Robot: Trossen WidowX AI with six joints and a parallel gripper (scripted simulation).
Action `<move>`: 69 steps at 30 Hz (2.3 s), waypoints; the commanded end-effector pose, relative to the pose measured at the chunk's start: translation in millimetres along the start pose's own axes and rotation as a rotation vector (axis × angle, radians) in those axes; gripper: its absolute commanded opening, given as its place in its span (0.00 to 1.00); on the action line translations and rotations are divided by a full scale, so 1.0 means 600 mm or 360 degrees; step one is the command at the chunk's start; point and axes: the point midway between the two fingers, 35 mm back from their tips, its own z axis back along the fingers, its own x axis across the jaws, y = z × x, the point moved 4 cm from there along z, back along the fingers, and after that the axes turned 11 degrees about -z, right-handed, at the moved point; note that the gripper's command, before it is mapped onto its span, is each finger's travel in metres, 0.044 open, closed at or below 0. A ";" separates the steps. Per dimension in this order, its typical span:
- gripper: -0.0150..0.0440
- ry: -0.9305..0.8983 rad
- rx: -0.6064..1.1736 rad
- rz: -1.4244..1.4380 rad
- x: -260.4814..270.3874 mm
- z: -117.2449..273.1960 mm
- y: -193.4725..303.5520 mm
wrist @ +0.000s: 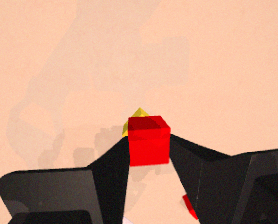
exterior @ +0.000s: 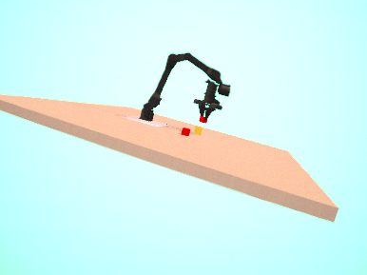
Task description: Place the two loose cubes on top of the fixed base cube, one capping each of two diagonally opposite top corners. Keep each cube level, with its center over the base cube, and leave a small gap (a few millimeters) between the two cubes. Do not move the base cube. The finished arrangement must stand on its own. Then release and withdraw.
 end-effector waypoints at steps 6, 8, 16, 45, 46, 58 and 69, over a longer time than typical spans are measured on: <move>0.43 0.0005 -0.0004 0.0015 0.000 -0.010 -0.001; 0.43 0.0005 -0.0004 0.0017 0.000 -0.016 -0.002; 0.43 0.0005 -0.0004 0.0027 0.001 -0.041 -0.002; 0.43 0.0004 -0.0004 0.0011 0.001 -0.045 -0.002; 0.43 0.0004 -0.0004 0.0011 0.001 -0.045 -0.002; 0.43 0.0004 -0.0004 0.0011 0.001 -0.045 -0.002; 0.52 0.0004 -0.0004 0.0011 0.001 -0.045 -0.002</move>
